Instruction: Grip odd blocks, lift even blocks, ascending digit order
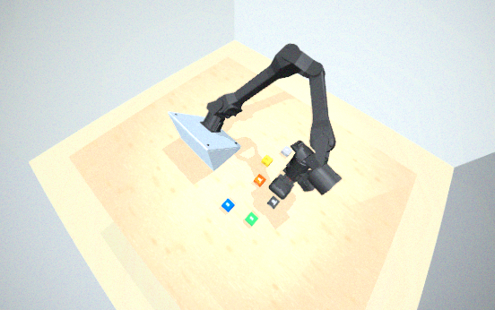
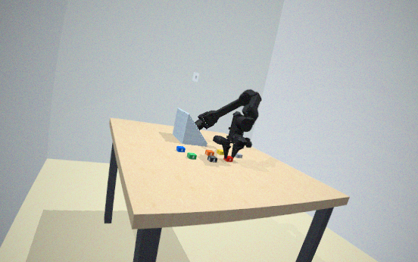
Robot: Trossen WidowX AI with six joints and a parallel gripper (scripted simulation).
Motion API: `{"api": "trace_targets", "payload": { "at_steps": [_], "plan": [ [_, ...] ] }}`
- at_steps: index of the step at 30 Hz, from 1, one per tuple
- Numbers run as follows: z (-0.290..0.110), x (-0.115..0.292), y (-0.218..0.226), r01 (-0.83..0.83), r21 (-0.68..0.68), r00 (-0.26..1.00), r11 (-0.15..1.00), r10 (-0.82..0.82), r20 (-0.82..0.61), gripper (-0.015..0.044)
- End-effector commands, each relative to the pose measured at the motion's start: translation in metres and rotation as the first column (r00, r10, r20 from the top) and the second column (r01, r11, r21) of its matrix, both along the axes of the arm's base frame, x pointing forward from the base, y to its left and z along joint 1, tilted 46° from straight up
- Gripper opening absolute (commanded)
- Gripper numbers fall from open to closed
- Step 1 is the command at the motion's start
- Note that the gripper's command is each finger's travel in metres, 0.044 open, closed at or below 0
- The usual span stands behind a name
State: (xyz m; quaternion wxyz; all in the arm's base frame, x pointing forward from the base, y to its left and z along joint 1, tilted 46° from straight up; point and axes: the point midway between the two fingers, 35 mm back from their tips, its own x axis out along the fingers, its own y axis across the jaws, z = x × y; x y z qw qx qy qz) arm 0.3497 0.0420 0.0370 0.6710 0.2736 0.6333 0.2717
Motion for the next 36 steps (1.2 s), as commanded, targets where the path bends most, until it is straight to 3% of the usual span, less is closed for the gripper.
{"api": "trace_targets", "payload": {
  "at_steps": [1, 36],
  "plan": [
    [0.005, 0.001, -0.005, 0.001, 0.001, 1.000, 1.000, -0.001, 0.007, 0.0120],
    [-0.001, 0.002, 0.002, -0.002, 0.002, 1.000, 1.000, 0.002, 0.012, 0.0120]
  ]
}}
